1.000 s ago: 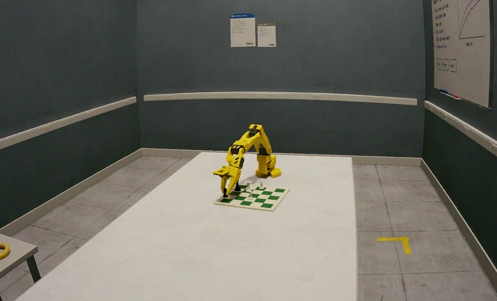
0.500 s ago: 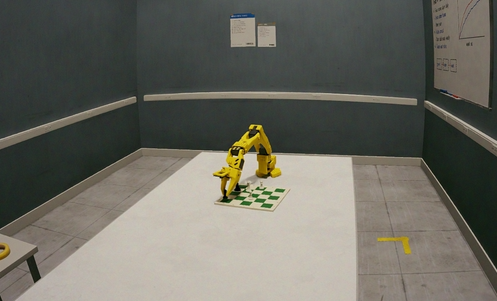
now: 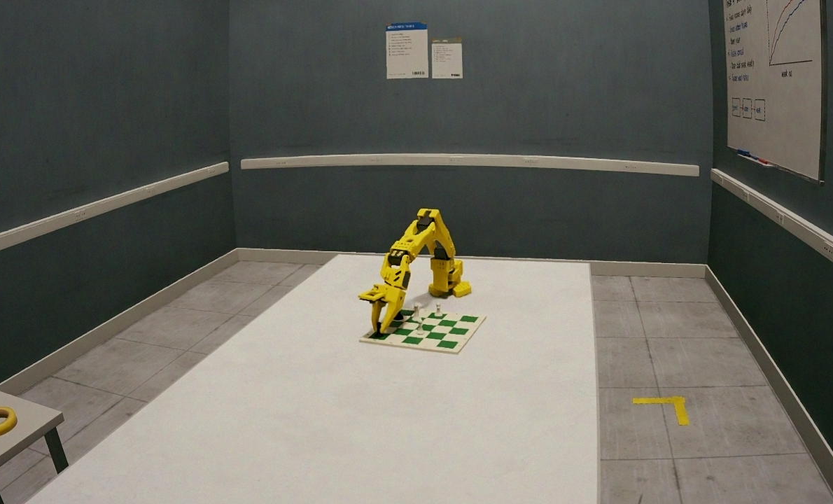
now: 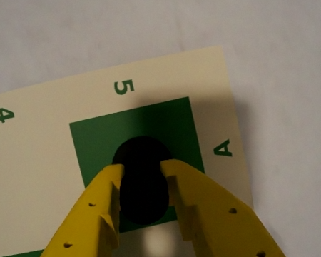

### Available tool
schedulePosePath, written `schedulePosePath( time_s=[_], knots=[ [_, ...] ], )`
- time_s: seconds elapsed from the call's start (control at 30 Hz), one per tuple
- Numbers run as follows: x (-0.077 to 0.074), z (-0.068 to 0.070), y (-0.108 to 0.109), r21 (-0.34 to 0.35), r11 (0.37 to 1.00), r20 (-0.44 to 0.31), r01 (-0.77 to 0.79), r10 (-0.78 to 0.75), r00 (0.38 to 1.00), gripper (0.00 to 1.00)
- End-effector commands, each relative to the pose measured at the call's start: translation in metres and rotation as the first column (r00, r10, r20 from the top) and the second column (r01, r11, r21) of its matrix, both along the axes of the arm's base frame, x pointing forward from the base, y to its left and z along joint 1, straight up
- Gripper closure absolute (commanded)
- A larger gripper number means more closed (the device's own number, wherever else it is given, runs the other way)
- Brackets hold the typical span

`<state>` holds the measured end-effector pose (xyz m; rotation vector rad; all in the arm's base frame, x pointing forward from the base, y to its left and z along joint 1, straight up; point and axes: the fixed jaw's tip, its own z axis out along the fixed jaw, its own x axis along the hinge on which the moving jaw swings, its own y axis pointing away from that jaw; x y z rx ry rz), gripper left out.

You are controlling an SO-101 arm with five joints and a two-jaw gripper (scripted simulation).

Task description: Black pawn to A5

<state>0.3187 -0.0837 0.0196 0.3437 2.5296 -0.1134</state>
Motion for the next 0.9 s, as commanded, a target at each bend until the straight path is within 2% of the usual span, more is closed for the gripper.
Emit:
schedulePosePath(
  time_s=[0.0,0.87],
  knots=[
    [-0.0057,-0.0100,-0.0010,0.010,1.000,-0.033,0.008,-0.008,0.999,1.00],
    [-0.0079,-0.0081,-0.0003,0.010,1.000,-0.033,0.008,-0.008,0.999,1.00]
  ],
)
